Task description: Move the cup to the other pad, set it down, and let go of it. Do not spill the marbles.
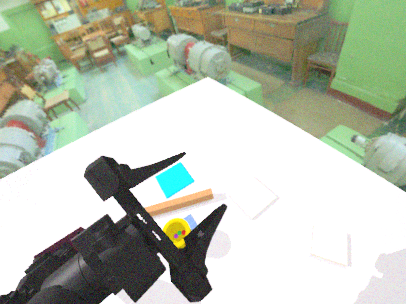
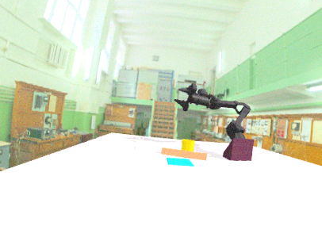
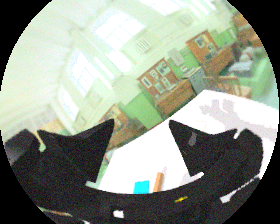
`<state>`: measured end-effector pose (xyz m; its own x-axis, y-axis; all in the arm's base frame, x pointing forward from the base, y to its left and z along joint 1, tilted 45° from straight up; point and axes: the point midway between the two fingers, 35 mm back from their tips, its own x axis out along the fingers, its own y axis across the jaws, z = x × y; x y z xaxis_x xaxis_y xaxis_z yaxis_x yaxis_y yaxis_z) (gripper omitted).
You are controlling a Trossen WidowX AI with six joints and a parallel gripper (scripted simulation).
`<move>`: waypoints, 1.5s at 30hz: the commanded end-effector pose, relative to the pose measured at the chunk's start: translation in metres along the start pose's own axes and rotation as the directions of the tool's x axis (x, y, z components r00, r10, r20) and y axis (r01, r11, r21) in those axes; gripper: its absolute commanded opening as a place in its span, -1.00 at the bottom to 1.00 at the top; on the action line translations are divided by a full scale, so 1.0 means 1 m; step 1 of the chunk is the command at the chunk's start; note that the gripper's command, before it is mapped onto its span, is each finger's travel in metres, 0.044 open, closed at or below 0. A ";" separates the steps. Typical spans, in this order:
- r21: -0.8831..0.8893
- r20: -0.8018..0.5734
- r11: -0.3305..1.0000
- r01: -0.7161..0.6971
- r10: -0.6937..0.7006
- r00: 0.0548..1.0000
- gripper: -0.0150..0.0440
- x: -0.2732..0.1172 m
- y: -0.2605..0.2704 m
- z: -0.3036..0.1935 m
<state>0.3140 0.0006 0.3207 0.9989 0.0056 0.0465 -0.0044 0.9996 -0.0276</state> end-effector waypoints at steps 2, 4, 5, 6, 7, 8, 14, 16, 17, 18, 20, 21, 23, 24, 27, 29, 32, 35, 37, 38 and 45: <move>-0.021 -0.073 1.000 0.016 -0.018 0.997 0.69 0.006 -0.001 -0.015; -0.099 -0.273 0.994 0.043 -0.069 0.959 0.51 0.016 -0.004 -0.057; -0.150 -0.378 0.988 0.043 -0.098 0.921 0.42 0.018 -0.005 -0.079; -0.205 -0.476 0.978 0.032 -0.129 0.870 0.33 0.018 -0.007 -0.101; -0.257 -0.558 0.966 0.012 -0.158 0.814 0.24 0.015 -0.008 -0.120; -0.299 -0.620 0.954 -0.013 -0.184 0.763 0.15 0.012 -0.010 -0.135; -0.500 -0.859 0.793 -0.347 -0.403 0.317 0.07 -0.033 -0.023 -0.207; -0.498 -0.854 0.699 -0.513 -0.497 0.153 0.07 -0.053 -0.030 -0.218; -0.477 -0.834 0.645 -0.597 -0.546 0.076 0.07 -0.062 -0.033 -0.221; -0.442 -0.803 0.588 -0.678 -0.596 0.007 0.07 -0.070 -0.037 -0.222; -0.366 -0.742 0.500 -0.785 -0.666 -0.078 0.07 -0.080 -0.042 -0.220; -0.352 -0.730 0.486 -0.800 -0.677 -0.090 0.07 -0.082 -0.045 -0.217; -0.346 -0.726 0.480 -0.806 -0.681 -0.095 0.07 -0.083 -0.046 -0.216; -0.346 -0.726 0.480 -0.806 -0.681 -0.095 0.07 -0.083 -0.046 -0.216; -0.346 -0.726 0.480 -0.806 -0.681 -0.095 0.07 -0.083 -0.046 -0.216; -0.346 -0.726 0.480 -0.806 -0.681 -0.095 0.07 -0.083 -0.046 -0.216; -0.346 -0.726 0.480 -0.806 -0.682 -0.095 0.07 -0.084 -0.047 -0.215; -0.346 -0.726 0.480 -0.806 -0.682 -0.095 0.07 -0.084 -0.047 -0.215; -0.346 -0.726 0.480 -0.806 -0.682 -0.095 0.07 -0.084 -0.047 -0.215; -0.346 -0.726 0.480 -0.806 -0.682 -0.095 0.07 -0.084 -0.047 -0.215; -0.345 -0.726 0.480 -0.806 -0.681 -0.095 0.07 -0.084 -0.051 -0.219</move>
<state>0.2412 -0.0531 0.1021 -0.0549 -0.6961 -0.7159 -0.7881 0.4704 -0.3970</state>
